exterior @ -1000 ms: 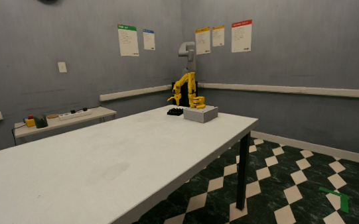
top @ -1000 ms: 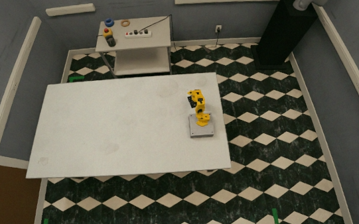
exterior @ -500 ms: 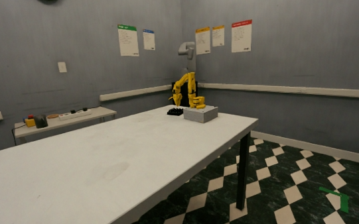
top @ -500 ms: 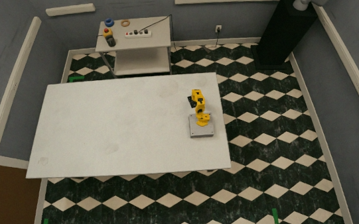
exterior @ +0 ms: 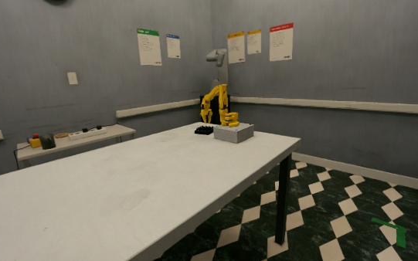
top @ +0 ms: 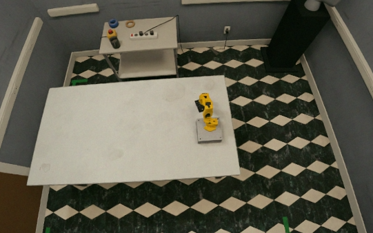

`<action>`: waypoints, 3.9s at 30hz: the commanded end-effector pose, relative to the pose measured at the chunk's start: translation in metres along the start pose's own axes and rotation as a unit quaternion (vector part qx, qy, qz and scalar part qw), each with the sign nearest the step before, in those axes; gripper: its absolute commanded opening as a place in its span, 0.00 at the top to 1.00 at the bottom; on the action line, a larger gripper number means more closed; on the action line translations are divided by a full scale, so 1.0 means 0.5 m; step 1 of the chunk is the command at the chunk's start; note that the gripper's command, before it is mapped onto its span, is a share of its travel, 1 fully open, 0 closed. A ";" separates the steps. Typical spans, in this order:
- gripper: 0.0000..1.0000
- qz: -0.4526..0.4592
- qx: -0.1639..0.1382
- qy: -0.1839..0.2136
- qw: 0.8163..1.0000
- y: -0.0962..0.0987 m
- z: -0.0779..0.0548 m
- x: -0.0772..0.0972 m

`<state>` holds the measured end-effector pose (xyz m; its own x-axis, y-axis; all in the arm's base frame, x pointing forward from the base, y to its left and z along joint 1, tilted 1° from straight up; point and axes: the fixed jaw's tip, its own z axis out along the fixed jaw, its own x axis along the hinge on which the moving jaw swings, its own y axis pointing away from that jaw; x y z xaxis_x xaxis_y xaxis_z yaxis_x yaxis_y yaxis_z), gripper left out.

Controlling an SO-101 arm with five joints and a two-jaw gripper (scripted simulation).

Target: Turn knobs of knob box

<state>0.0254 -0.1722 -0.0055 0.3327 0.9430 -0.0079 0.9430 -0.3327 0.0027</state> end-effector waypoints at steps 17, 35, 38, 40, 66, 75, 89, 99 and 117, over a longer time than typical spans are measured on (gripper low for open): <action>0.90 0.071 0.003 0.006 0.997 -0.002 0.002 -0.002; 0.90 0.071 0.003 0.006 0.997 -0.008 0.002 0.009; 0.90 0.071 0.003 0.006 0.997 -0.009 0.002 0.013; 0.90 0.071 0.003 0.006 0.997 -0.010 0.002 0.015; 0.90 0.071 0.003 0.006 0.997 -0.012 0.017 0.018; 0.90 0.071 0.003 0.006 0.997 -0.012 0.029 0.019; 0.90 0.071 0.003 0.006 0.997 -0.012 0.032 0.019; 0.90 0.071 0.003 0.006 0.997 -0.012 0.032 0.019; 0.90 0.071 0.003 0.006 0.997 -0.018 0.041 0.030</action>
<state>0.0232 -0.1600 -0.0231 0.4553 0.8903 -0.0118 0.8903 -0.4553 0.0065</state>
